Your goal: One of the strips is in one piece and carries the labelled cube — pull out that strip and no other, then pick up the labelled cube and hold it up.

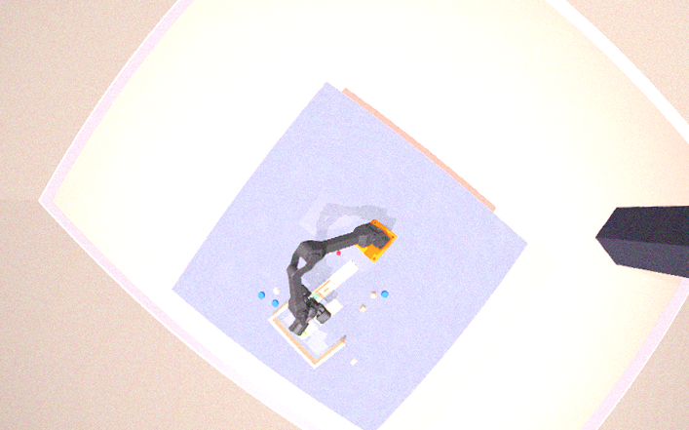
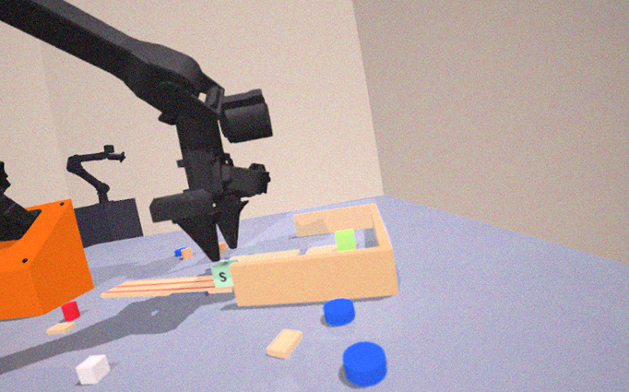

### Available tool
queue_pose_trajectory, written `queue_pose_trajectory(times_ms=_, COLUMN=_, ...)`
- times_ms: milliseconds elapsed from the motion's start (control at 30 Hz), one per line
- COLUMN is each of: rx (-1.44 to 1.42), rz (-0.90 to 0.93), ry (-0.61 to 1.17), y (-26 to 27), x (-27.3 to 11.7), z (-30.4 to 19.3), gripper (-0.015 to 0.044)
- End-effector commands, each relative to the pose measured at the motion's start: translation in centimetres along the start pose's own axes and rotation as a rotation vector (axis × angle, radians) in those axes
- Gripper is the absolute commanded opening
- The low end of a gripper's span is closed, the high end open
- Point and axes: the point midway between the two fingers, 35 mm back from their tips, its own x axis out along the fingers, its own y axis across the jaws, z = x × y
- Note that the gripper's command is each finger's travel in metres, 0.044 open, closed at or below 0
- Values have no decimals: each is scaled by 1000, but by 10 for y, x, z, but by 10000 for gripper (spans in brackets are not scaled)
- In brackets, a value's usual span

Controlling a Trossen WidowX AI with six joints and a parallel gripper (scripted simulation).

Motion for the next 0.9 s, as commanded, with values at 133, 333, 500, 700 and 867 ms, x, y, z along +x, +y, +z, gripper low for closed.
queue_pose_trajectory(times_ms=133, rx=-11, rz=-8, ry=9, y=0, x=17, z=-3, gripper=250)
queue_pose_trajectory(times_ms=333, rx=-11, rz=-9, ry=9, y=0, x=26, z=-3, gripper=250)
queue_pose_trajectory(times_ms=500, rx=-11, rz=-9, ry=9, y=0, x=34, z=-4, gripper=250)
queue_pose_trajectory(times_ms=700, rx=-11, rz=-10, ry=9, y=-1, x=38, z=-4, gripper=250)
queue_pose_trajectory(times_ms=867, rx=-3, rz=-4, ry=6, y=0, x=36, z=-2, gripper=198)
